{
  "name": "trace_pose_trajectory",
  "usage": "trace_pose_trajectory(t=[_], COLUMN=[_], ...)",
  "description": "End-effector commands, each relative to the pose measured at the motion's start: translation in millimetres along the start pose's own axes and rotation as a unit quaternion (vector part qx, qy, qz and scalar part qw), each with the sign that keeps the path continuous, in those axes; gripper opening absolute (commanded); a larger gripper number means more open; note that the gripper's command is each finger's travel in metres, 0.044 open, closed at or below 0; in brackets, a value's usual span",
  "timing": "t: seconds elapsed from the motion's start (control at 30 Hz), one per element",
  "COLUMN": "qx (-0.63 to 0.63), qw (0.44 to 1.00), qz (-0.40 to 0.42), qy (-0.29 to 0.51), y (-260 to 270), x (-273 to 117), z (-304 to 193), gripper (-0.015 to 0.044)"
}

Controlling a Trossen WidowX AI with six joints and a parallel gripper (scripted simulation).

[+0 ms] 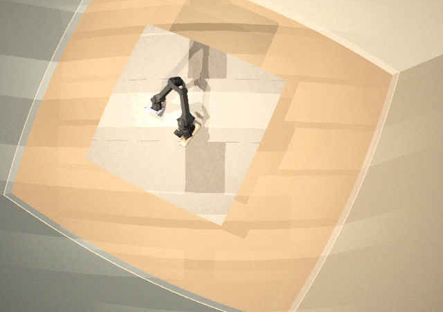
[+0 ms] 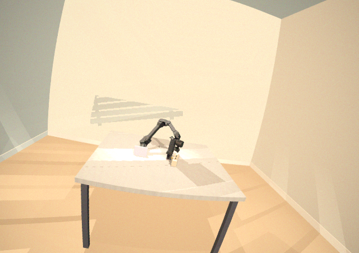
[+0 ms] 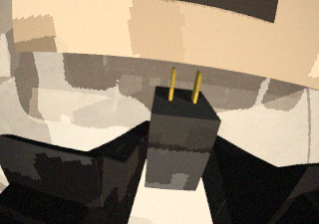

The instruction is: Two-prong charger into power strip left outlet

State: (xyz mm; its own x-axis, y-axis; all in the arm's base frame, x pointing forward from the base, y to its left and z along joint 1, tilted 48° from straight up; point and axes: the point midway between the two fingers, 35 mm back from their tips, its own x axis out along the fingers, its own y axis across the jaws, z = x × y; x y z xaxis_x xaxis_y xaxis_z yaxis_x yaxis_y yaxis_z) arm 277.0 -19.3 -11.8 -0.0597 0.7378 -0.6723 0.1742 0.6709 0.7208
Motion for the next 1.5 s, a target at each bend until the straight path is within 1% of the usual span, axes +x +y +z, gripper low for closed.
trace_pose_trajectory(t=[0.0,1.47], qx=[0.003,0.003], qw=[1.0,1.0], qz=[0.002,0.002], qy=[-0.002,-0.002], y=[0.7,0.7], x=[-0.8,-1.0], z=[1.8,7.7], gripper=[0.0,0.0])
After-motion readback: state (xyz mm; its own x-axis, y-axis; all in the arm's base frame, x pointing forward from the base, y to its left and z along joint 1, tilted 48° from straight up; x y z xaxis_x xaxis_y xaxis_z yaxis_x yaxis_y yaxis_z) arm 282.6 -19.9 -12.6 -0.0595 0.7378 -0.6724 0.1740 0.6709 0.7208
